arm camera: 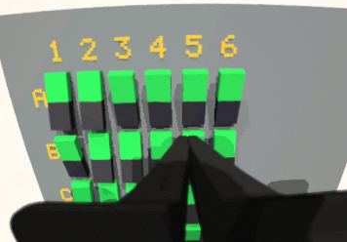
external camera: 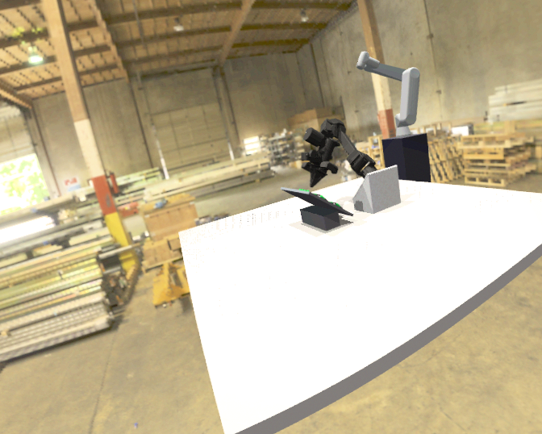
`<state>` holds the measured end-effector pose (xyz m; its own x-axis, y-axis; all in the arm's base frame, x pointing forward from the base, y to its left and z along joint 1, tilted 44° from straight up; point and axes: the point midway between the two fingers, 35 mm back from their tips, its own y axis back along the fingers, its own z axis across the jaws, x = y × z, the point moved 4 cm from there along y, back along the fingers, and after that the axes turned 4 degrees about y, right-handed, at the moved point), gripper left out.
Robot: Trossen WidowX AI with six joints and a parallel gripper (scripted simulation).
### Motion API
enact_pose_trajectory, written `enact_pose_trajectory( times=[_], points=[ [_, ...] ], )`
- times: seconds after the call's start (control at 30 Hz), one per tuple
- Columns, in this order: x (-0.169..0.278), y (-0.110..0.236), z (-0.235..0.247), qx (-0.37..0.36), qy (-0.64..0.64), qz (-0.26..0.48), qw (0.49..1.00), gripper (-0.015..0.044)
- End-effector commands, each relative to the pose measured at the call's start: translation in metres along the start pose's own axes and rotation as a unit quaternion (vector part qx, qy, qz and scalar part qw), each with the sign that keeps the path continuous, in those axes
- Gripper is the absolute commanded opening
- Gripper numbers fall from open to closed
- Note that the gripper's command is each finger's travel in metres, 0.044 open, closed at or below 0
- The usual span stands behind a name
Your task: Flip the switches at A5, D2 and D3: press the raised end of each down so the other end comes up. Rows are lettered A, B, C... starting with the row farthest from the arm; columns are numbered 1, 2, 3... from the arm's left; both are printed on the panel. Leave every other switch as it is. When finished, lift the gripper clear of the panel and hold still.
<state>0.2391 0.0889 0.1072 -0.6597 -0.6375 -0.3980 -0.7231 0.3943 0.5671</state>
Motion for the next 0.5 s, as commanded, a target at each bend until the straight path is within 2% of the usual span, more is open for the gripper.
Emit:
enact_pose_trajectory(
  times=[0.0, 0.23, 0.37, 0.47],
  points=[
    [-0.002, 0.036, -0.004, 0.005, -0.002, -0.002, 1.0, 0.0],
    [0.006, 0.036, 0.006, 0.001, -0.003, 0.0, 1.0, 0.0],
    [0.061, 0.037, 0.051, -0.008, -0.003, 0.006, 1.0, 0.0],
    [0.104, 0.036, 0.065, 0.0, -0.002, 0.002, 1.0, 0.0]
  ],
)
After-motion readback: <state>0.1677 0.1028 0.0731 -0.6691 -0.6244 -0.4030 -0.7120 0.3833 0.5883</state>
